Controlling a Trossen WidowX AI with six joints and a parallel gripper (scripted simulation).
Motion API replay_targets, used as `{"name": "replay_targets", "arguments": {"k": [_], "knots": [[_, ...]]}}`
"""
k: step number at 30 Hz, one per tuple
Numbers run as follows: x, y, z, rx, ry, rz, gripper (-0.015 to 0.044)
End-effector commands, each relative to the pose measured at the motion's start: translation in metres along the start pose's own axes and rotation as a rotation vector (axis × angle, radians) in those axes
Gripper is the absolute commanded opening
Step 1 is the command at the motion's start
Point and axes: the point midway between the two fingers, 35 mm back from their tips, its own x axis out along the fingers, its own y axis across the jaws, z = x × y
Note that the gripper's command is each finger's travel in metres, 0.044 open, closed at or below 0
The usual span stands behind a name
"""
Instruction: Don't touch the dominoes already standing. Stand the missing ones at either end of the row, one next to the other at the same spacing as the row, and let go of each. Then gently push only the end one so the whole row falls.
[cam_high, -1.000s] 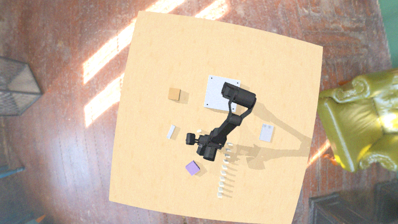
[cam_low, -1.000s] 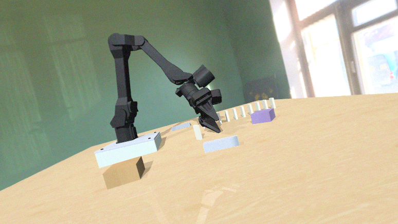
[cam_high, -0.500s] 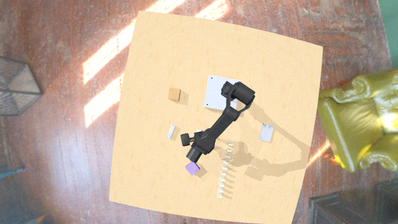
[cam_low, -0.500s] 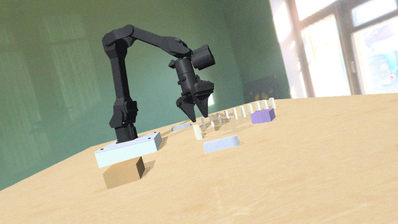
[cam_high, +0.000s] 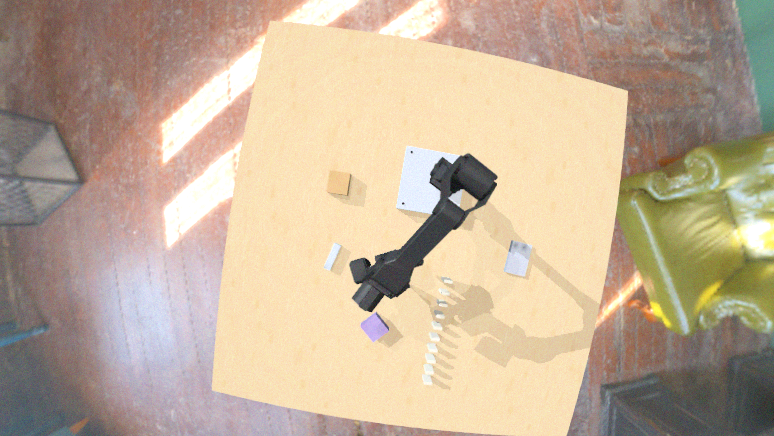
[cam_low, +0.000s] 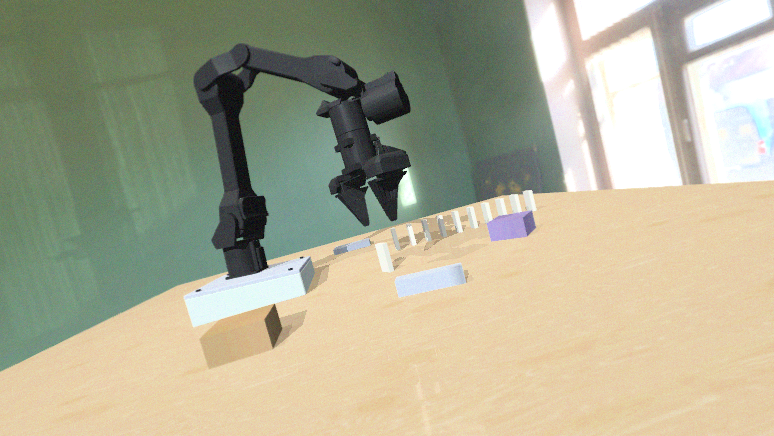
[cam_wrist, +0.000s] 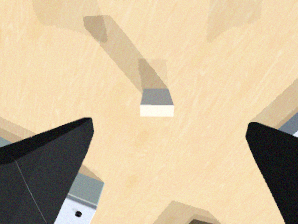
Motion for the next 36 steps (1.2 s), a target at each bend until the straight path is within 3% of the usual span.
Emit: {"name": "replay_targets", "arguments": {"k": [1, 18, 30, 36], "knots": [[0.037, 0.006, -0.003, -0.005, 0.013, 0.026, 0.044], [0.058, 0.007, -0.005, -0.005, 0.013, 0.026, 0.044], [0.058, 0.007, -0.005, -0.005, 0.013, 0.026, 0.0125], [0.058, 0.007, -0.005, -0.005, 0.013, 0.026, 0.0107]]}}
